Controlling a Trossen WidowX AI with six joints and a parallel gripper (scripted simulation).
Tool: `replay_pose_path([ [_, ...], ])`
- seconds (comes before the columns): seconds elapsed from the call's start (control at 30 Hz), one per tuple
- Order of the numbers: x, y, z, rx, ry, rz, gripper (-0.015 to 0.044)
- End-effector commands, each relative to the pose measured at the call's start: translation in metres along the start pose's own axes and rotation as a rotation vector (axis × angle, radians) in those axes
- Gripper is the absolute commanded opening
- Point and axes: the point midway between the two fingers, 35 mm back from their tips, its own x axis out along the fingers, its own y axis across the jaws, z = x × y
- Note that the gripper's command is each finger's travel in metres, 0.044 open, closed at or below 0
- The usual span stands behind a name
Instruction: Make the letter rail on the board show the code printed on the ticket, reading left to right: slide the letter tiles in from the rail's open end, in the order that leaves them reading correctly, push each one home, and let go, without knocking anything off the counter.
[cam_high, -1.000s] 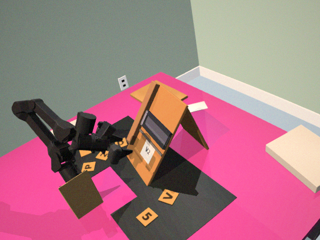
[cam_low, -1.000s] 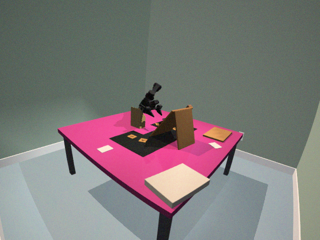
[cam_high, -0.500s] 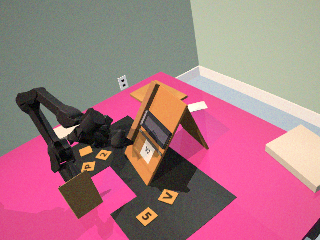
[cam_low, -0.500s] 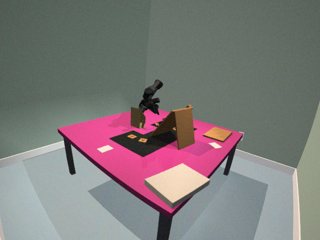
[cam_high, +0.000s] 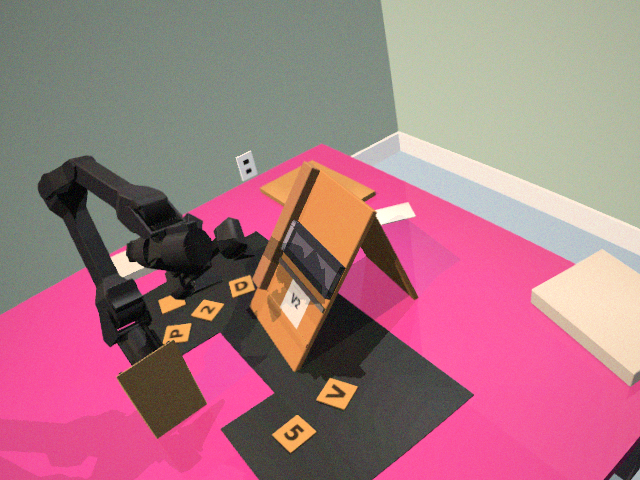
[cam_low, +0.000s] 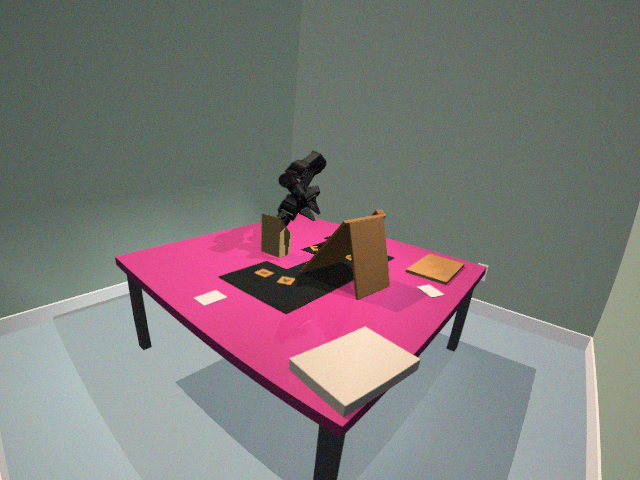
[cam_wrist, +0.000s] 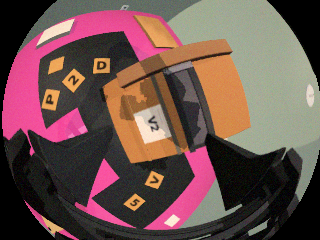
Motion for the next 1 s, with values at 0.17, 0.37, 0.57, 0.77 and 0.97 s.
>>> replay_pose_path([
  [0.17,-0.034,-0.028,0.027,-0.386,-0.141,-0.044,0.0440],
  [0.37,-0.034,-0.028,0.027,-0.386,-0.141,-0.044,0.0440],
  [0.57,-0.034,-0.028,0.027,-0.386,-0.141,-0.044,0.0440],
  [0.77,-0.049,-0.036,0.008,-0.384,-0.137,-0.045,0.0440],
  [0.97,-0.054,-0.038,0.003,-0.387,-0.139,-0.044,0.0440],
])
